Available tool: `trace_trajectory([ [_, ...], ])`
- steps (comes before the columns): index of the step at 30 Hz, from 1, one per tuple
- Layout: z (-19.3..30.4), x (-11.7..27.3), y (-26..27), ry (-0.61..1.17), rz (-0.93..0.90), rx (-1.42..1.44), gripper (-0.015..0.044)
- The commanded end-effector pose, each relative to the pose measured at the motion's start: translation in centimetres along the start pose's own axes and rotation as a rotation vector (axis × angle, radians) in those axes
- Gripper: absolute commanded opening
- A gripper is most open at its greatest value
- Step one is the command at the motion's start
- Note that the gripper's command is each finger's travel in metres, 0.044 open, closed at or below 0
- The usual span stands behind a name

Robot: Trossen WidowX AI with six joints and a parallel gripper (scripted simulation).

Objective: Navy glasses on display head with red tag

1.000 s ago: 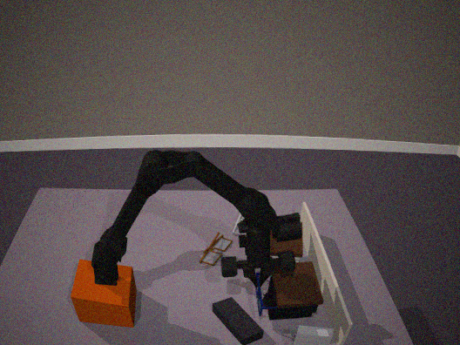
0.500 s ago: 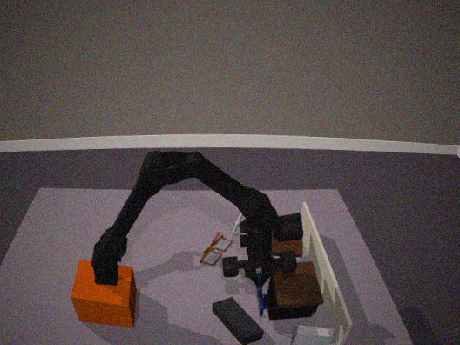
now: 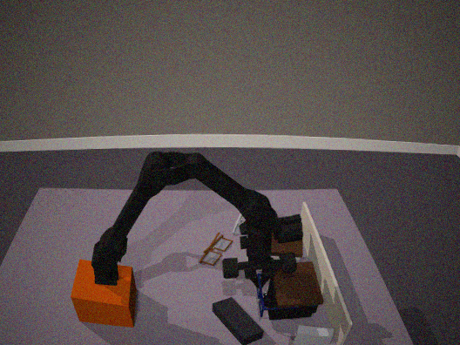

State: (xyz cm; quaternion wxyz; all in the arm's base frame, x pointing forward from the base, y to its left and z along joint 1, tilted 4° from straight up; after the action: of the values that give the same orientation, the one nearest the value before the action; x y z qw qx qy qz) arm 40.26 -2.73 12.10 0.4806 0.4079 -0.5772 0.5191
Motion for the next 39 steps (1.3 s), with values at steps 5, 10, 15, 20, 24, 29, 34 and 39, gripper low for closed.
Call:
trace_trajectory([
  [5, 0.0, 0.0, 0.0, 0.0, 0.0, 0.0, 0.0107],
  [10, 0.0, 0.0, 0.0, 0.0, 0.0, 0.0, 0.0107],
  [15, 0.0, 0.6, -0.3, 0.0, -0.021, 0.001, 0.0107],
  [20, 0.1, 2.9, -1.1, -0.002, -0.093, 0.002, 0.0107],
  [24, 0.1, 3.0, -1.1, -0.002, -0.096, 0.002, 0.0107],
  [29, 0.1, 3.6, 0.5, -0.002, -0.098, 0.002, 0.0107],
  [34, 0.1, 4.1, 2.4, -0.002, -0.099, 0.002, 0.0107],
  [39, 0.1, 4.9, 3.8, -0.002, -0.101, 0.002, 0.0107],
])
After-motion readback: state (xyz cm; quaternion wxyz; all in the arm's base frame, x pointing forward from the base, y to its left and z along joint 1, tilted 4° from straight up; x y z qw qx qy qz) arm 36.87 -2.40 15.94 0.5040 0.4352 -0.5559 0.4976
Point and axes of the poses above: the point midway between the two fingers, 35 mm back from their tips, its own x axis back along the fingers, its own y axis across the jaws, z = x × y, the point moved 8 cm from there along x, back along the fingers
